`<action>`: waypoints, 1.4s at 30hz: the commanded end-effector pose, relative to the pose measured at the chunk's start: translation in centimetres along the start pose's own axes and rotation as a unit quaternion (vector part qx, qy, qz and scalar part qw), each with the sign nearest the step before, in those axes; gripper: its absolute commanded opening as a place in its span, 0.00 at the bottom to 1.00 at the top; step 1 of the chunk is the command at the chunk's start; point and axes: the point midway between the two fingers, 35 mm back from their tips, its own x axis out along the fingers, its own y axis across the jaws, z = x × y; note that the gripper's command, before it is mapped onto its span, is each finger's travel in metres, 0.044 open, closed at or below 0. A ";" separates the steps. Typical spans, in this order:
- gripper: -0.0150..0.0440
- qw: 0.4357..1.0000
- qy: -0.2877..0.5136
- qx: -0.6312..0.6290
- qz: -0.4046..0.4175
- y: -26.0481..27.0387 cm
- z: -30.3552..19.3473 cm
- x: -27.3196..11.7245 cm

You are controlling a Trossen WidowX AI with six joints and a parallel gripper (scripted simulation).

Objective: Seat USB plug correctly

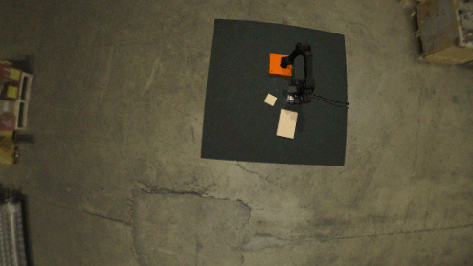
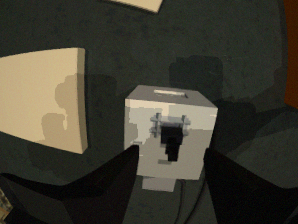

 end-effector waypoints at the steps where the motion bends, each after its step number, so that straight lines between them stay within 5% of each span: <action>1: 0.47 1.000 0.000 0.000 0.000 0.0 0.0 0.0; 5: 0.29 1.000 0.000 0.000 0.000 0.0 0.0 0.0; 8: 0.25 1.000 0.000 0.000 0.000 0.0 0.0 0.0; 42: 0.25 1.000 0.000 0.000 0.000 0.0 0.0 -1.2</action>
